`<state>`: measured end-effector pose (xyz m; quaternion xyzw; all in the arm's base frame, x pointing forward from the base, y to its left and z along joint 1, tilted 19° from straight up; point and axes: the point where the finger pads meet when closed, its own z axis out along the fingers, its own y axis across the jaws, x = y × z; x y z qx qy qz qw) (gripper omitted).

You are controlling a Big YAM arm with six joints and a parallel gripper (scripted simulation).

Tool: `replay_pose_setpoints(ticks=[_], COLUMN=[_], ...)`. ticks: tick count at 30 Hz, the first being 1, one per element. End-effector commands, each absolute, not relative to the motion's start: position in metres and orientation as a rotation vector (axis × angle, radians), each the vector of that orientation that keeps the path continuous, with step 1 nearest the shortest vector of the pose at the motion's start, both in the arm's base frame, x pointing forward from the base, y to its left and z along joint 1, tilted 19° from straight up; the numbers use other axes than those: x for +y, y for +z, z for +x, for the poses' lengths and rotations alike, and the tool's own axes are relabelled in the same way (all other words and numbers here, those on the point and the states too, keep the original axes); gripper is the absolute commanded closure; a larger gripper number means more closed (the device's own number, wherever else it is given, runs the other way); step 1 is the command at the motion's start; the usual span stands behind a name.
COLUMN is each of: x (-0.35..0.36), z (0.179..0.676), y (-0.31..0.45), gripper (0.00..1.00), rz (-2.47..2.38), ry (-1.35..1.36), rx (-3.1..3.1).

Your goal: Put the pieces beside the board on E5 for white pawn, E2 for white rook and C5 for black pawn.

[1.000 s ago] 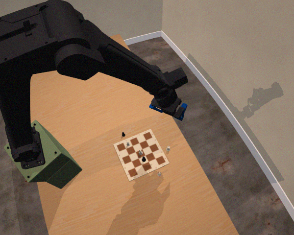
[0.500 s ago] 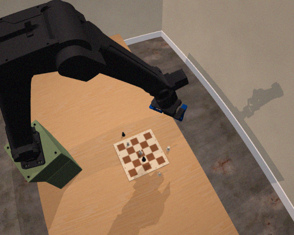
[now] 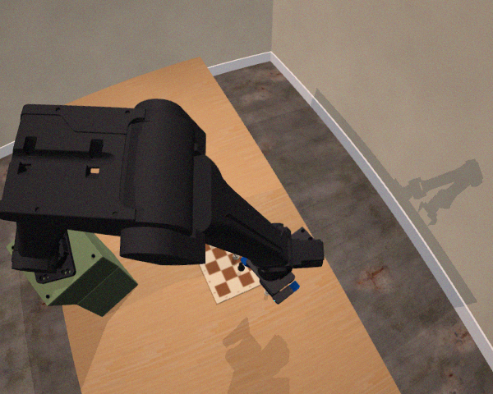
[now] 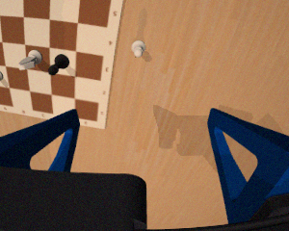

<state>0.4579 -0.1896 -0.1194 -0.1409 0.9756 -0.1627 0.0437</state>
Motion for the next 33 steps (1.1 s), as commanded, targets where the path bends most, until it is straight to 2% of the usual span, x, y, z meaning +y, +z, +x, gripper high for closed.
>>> replay_pose_setpoints(ticks=[1, 20, 33], x=[-0.176, -0.179, -0.184], z=[0.483, 0.476, 0.489], y=[-0.095, -0.105, -0.119], gripper=[0.0, 0.0, 0.0], rz=[-0.517, -0.5, 0.226], ry=[-0.502, -0.496, -0.438], rx=[2.919, 2.944, 2.879])
